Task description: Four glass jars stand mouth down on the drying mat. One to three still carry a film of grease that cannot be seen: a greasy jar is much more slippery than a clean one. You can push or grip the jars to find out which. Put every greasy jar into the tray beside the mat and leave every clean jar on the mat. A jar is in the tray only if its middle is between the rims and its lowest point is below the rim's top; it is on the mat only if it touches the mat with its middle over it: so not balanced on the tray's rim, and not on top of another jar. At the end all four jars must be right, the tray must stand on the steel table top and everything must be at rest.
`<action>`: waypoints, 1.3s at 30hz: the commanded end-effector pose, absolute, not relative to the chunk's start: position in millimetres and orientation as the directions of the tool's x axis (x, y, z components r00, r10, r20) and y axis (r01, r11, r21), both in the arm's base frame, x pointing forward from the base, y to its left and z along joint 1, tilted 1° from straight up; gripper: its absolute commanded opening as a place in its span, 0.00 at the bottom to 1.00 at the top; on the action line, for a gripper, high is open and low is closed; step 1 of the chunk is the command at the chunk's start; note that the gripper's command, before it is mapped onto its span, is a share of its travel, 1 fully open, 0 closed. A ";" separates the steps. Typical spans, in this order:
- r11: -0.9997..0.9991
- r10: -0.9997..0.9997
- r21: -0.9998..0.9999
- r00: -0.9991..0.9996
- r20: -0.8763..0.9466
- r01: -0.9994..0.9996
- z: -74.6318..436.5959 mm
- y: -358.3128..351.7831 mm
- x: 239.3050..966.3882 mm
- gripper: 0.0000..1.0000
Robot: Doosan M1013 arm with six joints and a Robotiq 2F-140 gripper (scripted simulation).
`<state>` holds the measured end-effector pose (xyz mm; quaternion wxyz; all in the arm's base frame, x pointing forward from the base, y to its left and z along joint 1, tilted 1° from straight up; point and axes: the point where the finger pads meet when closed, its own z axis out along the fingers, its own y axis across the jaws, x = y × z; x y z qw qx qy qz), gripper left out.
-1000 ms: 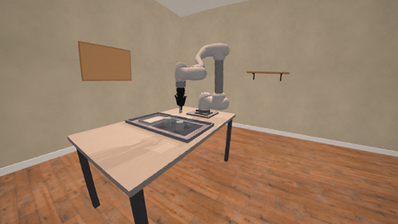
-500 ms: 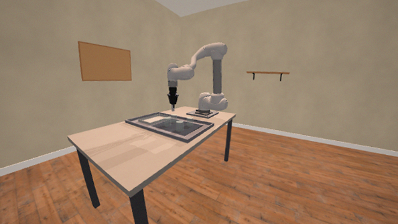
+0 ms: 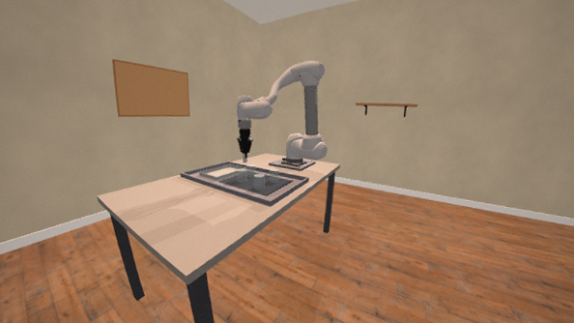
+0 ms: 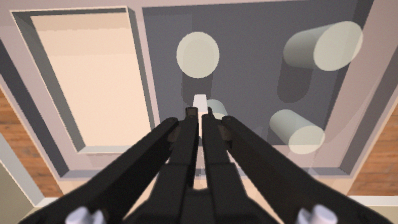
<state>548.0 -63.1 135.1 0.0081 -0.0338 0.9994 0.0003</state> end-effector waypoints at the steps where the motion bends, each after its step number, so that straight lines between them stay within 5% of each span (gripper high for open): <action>1: 0.998 -0.070 0.004 -0.998 -0.009 -0.070 112.8 -64.9 543.6 0.00; 8: 0.998 -0.070 0.004 -0.998 -0.009 -0.070 79.4 -64.8 543.9 0.00; 39: 0.998 -0.070 0.004 -0.998 -0.009 -0.070 79.4 -65.0 541.2 0.00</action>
